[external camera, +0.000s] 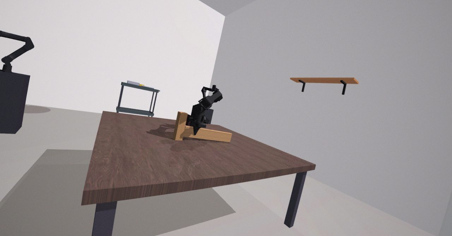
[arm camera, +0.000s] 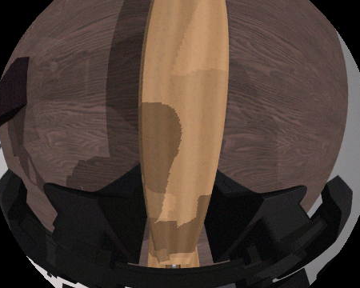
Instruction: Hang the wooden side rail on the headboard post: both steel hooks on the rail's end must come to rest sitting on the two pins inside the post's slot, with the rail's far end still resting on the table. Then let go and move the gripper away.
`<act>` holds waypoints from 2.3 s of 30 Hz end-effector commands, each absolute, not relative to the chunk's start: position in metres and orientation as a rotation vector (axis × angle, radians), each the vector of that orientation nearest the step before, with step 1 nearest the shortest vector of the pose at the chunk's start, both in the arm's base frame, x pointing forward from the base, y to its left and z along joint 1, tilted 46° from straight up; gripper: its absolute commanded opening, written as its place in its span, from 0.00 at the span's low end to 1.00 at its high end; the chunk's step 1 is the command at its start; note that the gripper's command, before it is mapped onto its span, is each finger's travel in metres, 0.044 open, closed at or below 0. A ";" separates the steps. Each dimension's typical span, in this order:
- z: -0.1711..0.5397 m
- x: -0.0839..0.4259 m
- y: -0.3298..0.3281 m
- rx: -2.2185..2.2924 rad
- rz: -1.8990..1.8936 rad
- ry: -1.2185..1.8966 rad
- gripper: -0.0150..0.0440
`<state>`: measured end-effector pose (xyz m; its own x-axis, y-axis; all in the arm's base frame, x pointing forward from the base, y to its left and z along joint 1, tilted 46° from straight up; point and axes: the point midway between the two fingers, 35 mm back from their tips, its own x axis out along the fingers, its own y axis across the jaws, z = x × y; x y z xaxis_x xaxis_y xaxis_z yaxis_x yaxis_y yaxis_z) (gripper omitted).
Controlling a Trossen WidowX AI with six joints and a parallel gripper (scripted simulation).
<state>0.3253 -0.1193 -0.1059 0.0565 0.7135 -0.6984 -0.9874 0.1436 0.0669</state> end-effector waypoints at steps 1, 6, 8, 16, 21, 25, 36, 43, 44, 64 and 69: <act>-0.105 0.325 -0.124 -0.508 1.366 0.681 0.25; -0.106 0.326 -0.124 -0.508 1.366 0.681 0.25; -0.106 0.326 -0.124 -0.508 1.366 0.681 0.25; -0.107 0.326 -0.125 -0.508 1.366 0.681 0.25; -0.107 0.326 -0.125 -0.508 1.366 0.681 0.25; -0.107 0.326 -0.126 -0.508 1.366 0.681 0.25; -0.108 0.325 -0.125 -0.508 1.366 0.681 0.25; -0.109 0.325 -0.124 -0.508 1.366 0.681 0.25; -0.109 0.326 -0.124 -0.508 1.366 0.681 0.25; -0.111 0.326 -0.122 -0.508 1.366 0.681 0.25; -0.112 0.326 -0.121 -0.508 1.366 0.681 0.25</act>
